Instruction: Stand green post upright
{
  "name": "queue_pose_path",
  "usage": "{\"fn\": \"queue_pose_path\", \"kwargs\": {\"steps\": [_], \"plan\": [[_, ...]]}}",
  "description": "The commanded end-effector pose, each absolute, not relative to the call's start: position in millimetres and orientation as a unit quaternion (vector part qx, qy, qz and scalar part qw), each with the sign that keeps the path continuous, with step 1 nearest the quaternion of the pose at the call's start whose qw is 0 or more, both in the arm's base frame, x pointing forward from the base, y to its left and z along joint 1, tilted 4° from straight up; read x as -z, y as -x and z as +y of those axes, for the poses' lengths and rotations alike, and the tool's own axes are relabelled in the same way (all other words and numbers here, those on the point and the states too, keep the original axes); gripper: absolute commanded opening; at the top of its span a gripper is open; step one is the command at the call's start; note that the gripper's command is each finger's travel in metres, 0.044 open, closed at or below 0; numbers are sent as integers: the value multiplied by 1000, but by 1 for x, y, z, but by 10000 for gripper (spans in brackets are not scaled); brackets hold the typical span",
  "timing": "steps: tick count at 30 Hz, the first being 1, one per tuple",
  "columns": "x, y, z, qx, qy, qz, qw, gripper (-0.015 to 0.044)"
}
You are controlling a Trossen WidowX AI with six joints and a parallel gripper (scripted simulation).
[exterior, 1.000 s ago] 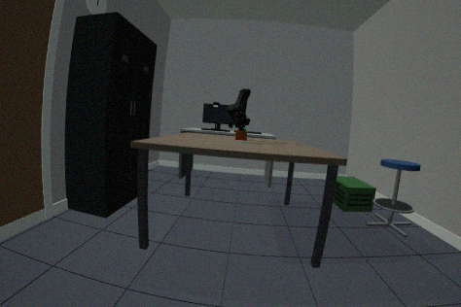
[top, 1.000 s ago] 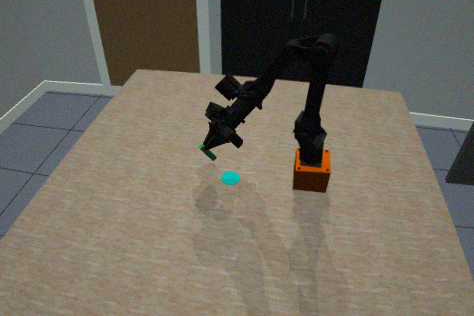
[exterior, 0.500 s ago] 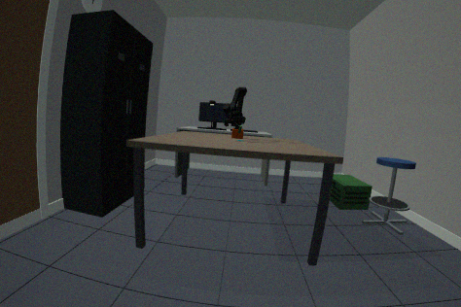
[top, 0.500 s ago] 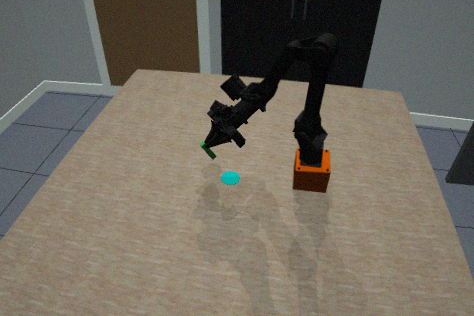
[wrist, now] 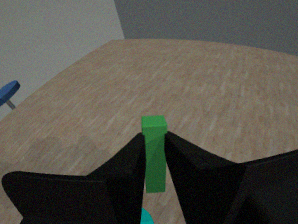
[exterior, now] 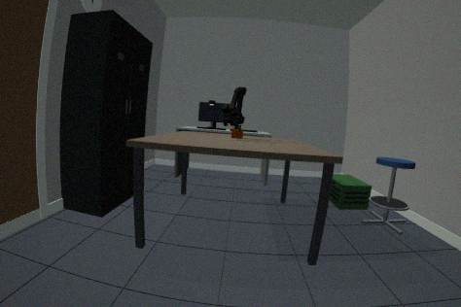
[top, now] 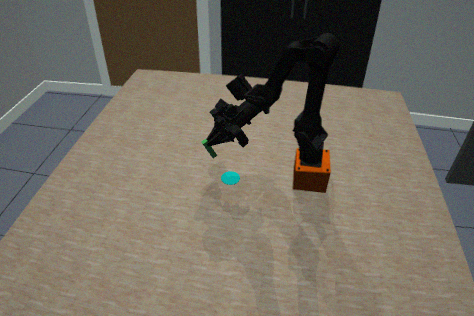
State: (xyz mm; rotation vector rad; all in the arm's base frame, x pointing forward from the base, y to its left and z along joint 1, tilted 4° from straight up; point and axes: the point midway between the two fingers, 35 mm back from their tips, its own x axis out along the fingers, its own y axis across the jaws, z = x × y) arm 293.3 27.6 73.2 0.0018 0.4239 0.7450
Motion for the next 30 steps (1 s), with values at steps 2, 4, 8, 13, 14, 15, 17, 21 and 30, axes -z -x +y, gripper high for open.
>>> {"fn": "queue_pose_path", "kwargs": {"steps": [2, 4, 8, 13, 14, 15, 17, 21, 30], "plan": [[-74, -290, 27, -365, -7, 192, 911, 23], [-75, -288, 26, -366, -8, 187, 911, 23], [-76, -286, 25, -369, -9, 176, 913, 23], [-77, -283, 24, -372, -10, 163, 914, 23], [-77, -282, 24, -372, -10, 160, 914, 23], [-78, -281, 24, -373, -10, 157, 914, 23], [-78, -280, 24, -374, -10, 152, 915, 23], [-80, -277, 23, -377, -10, 142, 915, 23], [-82, -269, 22, -383, -10, 119, 916, 23]]}}
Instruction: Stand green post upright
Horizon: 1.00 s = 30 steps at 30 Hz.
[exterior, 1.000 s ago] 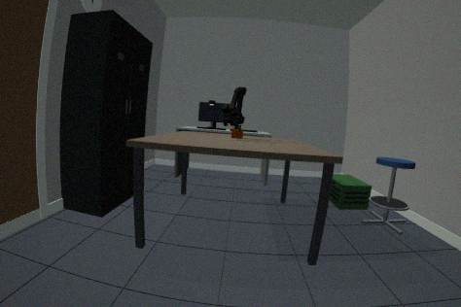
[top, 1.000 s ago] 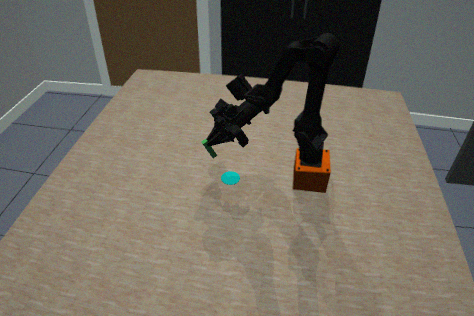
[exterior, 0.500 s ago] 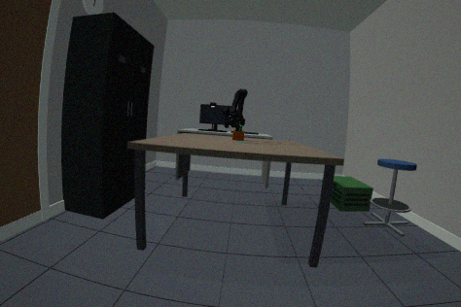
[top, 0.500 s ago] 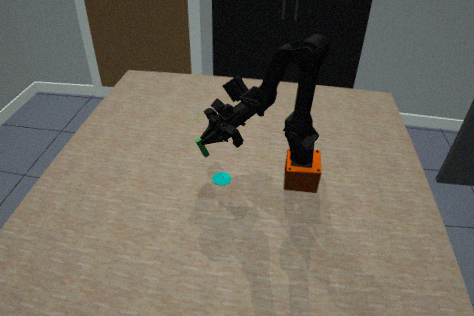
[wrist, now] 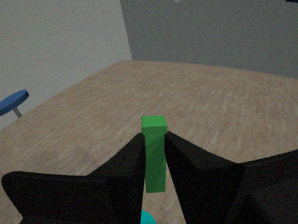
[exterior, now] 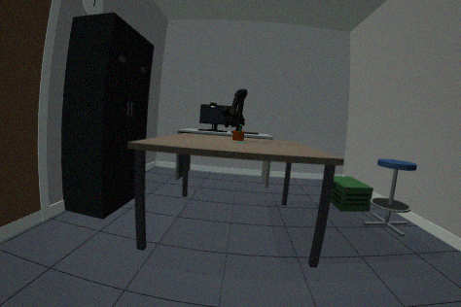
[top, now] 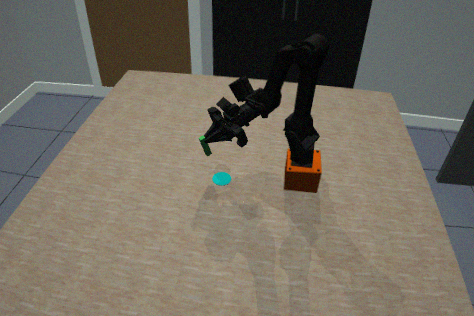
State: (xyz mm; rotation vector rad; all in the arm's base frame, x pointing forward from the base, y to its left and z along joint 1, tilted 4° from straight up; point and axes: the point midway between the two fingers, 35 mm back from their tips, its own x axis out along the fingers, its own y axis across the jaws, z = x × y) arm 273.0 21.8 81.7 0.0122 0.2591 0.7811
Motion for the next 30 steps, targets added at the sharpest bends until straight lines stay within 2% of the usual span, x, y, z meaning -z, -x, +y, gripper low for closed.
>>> {"fn": "queue_pose_path", "kwargs": {"steps": [1, 30], "plan": [[-83, -268, 22, -384, -9, 116, 916, 23], [-92, -240, 22, -405, 2, 48, 913, 23]]}}
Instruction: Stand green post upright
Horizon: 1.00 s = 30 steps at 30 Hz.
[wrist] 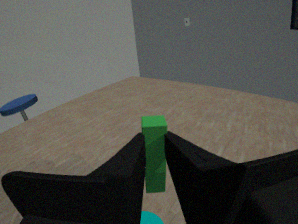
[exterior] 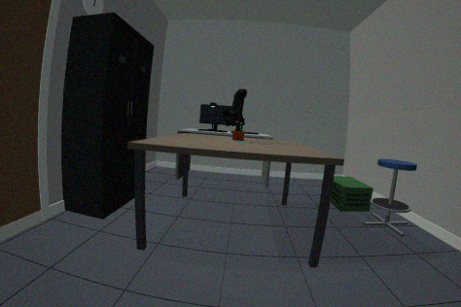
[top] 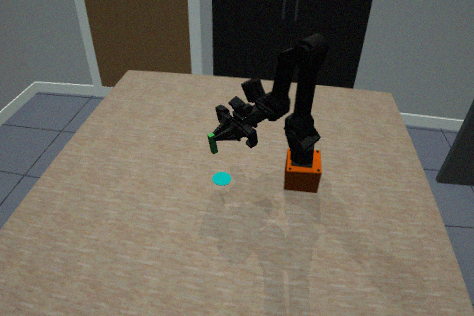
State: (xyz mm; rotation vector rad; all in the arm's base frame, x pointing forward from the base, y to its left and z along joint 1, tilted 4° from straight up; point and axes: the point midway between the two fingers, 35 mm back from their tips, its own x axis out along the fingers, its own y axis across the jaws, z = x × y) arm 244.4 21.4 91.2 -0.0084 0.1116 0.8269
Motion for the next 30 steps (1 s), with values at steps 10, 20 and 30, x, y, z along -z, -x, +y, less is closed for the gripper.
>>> {"fn": "queue_pose_path", "kwargs": {"steps": [10, 20, 30], "plan": [[-95, -229, 24, -414, 9, 27, 910, 23], [-98, -217, 26, -422, 17, 7, 906, 23], [-99, -214, 27, -424, 19, 3, 905, 23]]}}
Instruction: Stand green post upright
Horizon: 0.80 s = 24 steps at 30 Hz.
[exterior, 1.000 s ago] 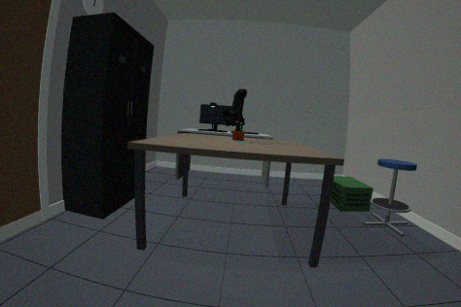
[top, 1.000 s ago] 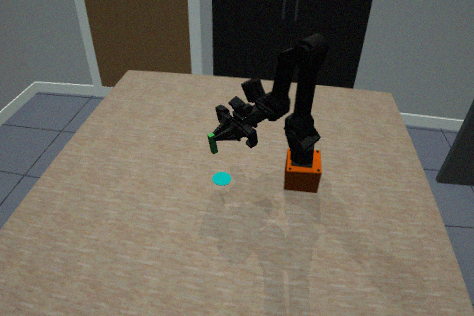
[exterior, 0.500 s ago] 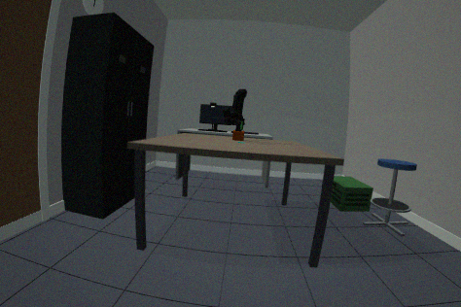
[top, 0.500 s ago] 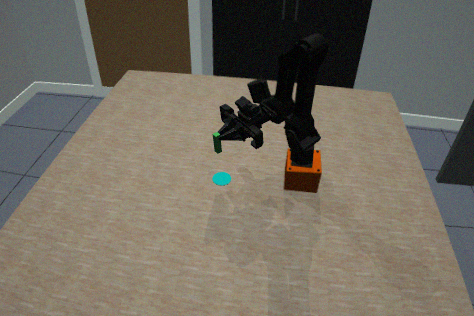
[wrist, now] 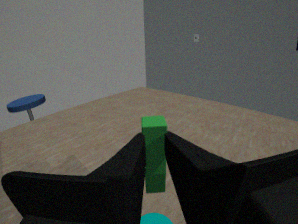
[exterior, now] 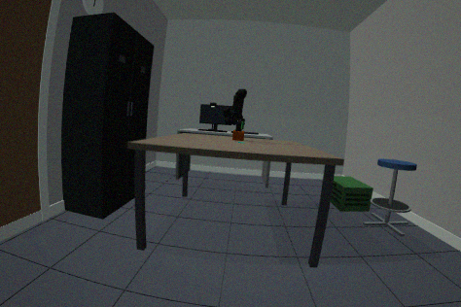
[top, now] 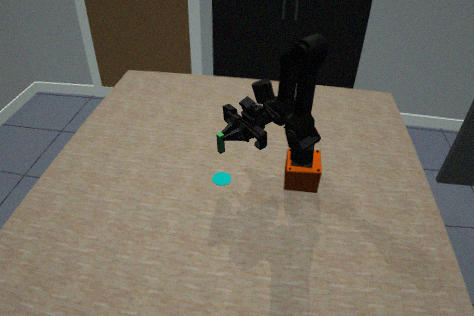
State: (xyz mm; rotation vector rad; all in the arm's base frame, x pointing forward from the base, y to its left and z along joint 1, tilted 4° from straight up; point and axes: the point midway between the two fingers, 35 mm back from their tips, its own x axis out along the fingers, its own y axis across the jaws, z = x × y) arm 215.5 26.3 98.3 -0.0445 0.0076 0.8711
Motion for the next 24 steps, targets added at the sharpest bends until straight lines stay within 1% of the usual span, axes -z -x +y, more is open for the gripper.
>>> {"fn": "queue_pose_path", "kwargs": {"steps": [1, 24], "plan": [[-99, -214, 27, -424, 19, 3, 905, 23], [-81, -220, 24, -427, 28, 2, 904, 23]]}}
